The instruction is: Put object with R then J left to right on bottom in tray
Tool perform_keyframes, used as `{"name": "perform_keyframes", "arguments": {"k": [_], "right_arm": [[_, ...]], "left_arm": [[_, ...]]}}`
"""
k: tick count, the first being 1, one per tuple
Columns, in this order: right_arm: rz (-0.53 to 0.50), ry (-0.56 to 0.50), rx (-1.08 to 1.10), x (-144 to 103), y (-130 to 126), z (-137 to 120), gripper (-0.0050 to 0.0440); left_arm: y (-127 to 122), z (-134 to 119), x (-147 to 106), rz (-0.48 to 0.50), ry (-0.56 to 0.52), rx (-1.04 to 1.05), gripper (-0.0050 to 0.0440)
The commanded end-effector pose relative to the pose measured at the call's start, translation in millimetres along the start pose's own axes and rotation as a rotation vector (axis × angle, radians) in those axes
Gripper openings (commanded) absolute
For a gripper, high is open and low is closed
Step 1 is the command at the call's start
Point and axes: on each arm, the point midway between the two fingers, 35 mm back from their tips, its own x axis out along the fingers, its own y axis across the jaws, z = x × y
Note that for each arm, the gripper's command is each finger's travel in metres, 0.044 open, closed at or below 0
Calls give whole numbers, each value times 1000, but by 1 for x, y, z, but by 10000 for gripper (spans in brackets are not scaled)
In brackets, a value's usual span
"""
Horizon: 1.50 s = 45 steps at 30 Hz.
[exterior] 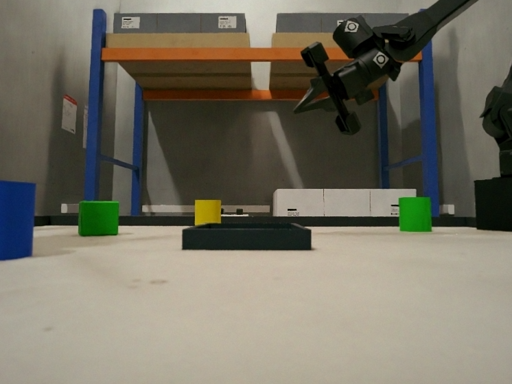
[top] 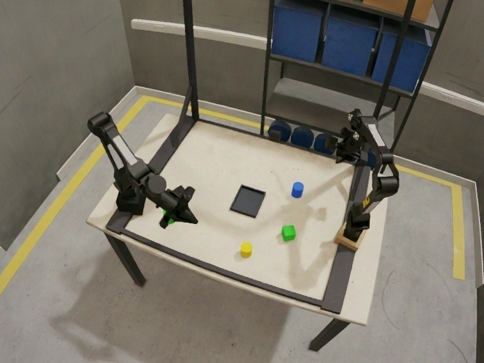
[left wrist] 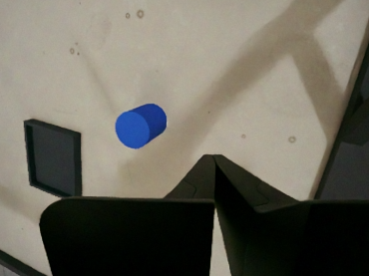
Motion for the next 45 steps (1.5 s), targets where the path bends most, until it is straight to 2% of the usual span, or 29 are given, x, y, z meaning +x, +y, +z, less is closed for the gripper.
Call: {"name": "perform_keyframes", "arguments": {"k": [1,31,39,45], "right_arm": [[-20,11,-8,-3,-8,-3,0],[-20,11,-8,-3,-8,-3,-5],[-20,11,-8,-3,-8,-3,-50],[-20,11,-8,-3,-8,-3,-50]], "left_arm": [[2,1,-5,6,-18,-6,0],[2,1,-5,6,-18,-6,-5],[2,1,-5,6,-18,-6,-50],[2,1,-5,6,-18,-6,-50]]}}
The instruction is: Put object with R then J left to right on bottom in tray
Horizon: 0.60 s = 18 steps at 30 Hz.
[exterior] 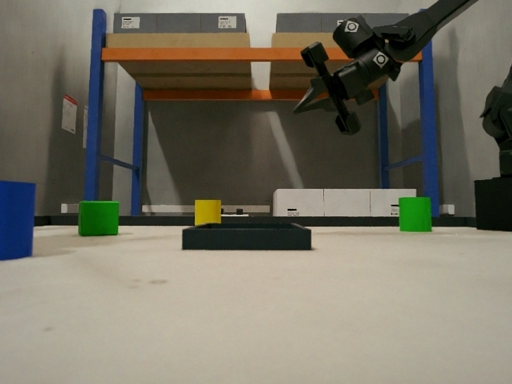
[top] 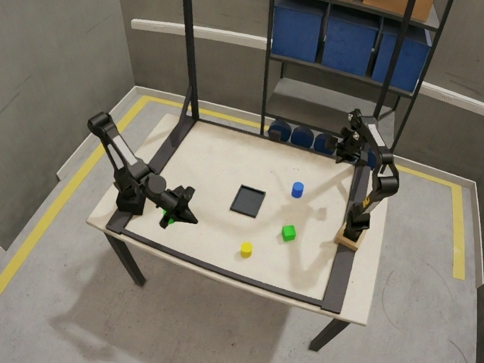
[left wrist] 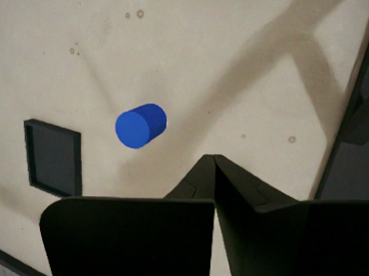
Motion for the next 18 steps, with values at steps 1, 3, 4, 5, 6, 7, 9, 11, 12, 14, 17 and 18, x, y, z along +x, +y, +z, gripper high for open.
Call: {"name": "perform_keyframes", "arguments": {"k": [1,3,4,5,6,7,9,11,12,14,17,18], "right_arm": [[-20,11,-8,-3,-8,-3,-50],[-20,11,-8,-3,-8,-3,-50],[-20,11,-8,-3,-8,-3,-50],[-20,11,-8,-3,-8,-3,-50],[-20,11,-8,-3,-8,-3,-50],[-4,6,-6,-1,-4,-5,24],[56,-18,8,3,11,-8,72],[176,-69,46,7,43,-11,120],[229,-92,64,10,58,-17,144],[294,-130,96,9,77,-16,192],[385,-193,148,5,101,-13,264],[411,-213,166,3,108,-12,288]], "left_arm": [[2,1,-5,6,-18,-6,-50],[2,1,-5,6,-18,-6,-50],[2,1,-5,6,-18,-6,-50],[2,1,-5,6,-18,-6,-50],[2,1,-5,6,-18,-6,-50],[2,-1,-2,4,-18,-18,-50],[10,2,1,12,-65,-84,-50],[28,7,6,36,-155,-208,-50],[36,0,10,39,-172,-277,-50],[47,1,12,56,-221,-343,-50],[62,2,13,85,-291,-431,-50],[68,2,13,96,-316,-461,-50]]}}
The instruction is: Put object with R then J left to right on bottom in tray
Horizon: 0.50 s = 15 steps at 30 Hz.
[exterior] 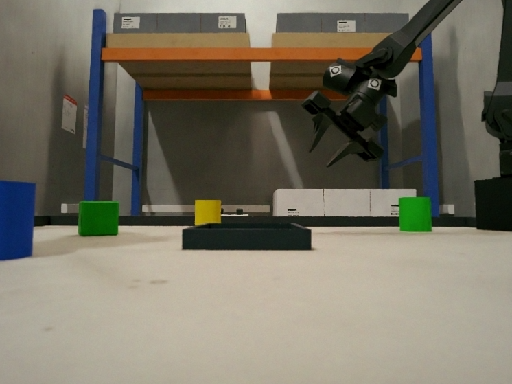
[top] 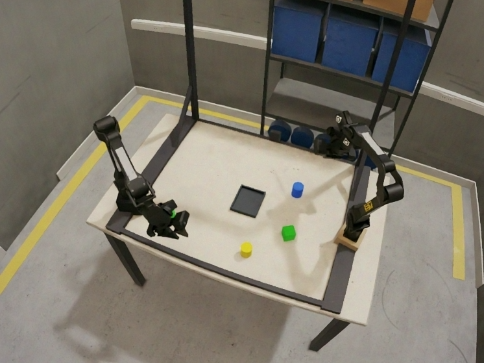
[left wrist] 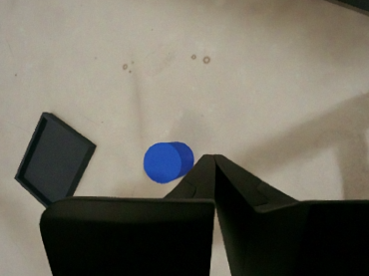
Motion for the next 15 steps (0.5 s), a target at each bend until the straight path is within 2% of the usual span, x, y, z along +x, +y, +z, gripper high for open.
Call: {"name": "perform_keyframes", "arguments": {"k": [1,3,5,6,7,15], "right_arm": [[100,-74,38,2,19,-11,312],[145,-116,70,3,33,-11,360],[145,-116,70,3,33,-11,360],[167,-138,87,3,40,-11,384],[214,-193,130,3,55,-9,400],[331,-385,285,-6,96,0,400]], "left_arm": [[23,7,2,35,-131,-143,-50],[34,10,2,56,-182,-200,-50],[34,10,2,56,-182,-200,-50],[44,20,0,80,-252,-235,-50],[54,12,1,94,-263,-291,-50],[102,13,-11,205,-477,-479,-50]]}}
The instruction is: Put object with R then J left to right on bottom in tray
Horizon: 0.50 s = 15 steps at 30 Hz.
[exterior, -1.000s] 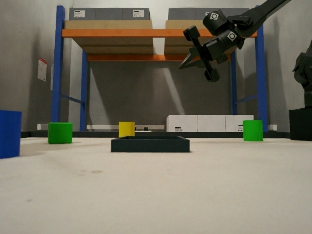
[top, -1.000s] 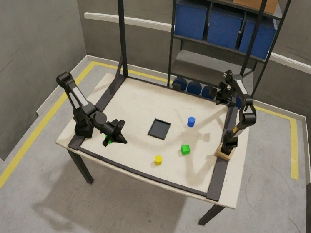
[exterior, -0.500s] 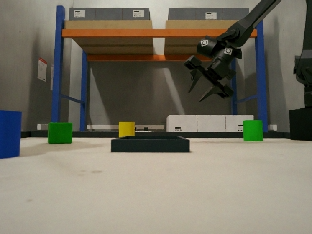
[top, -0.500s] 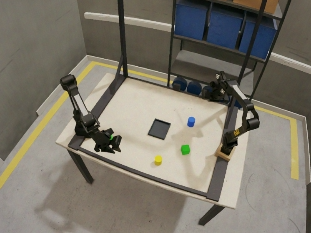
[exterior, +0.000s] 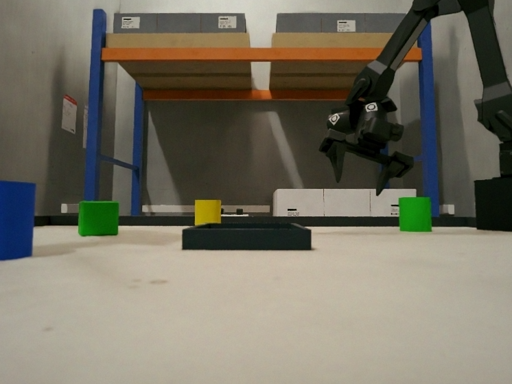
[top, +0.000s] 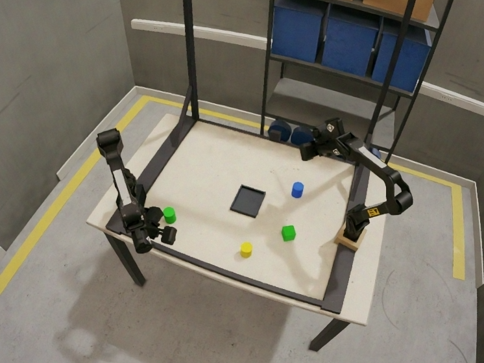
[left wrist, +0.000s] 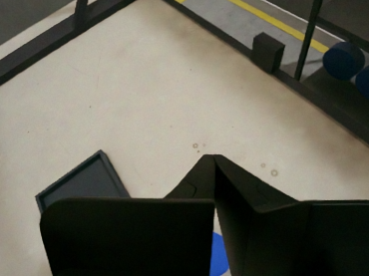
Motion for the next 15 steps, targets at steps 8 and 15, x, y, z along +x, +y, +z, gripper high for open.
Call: {"name": "perform_keyframes", "arguments": {"k": [8,15], "right_arm": [[83,-242,149,-7,35,1,400],[98,-482,306,-19,58,11,400]], "left_arm": [[58,31,-16,131,-324,-197,-50],[103,33,-41,248,-518,-304,-50]]}}
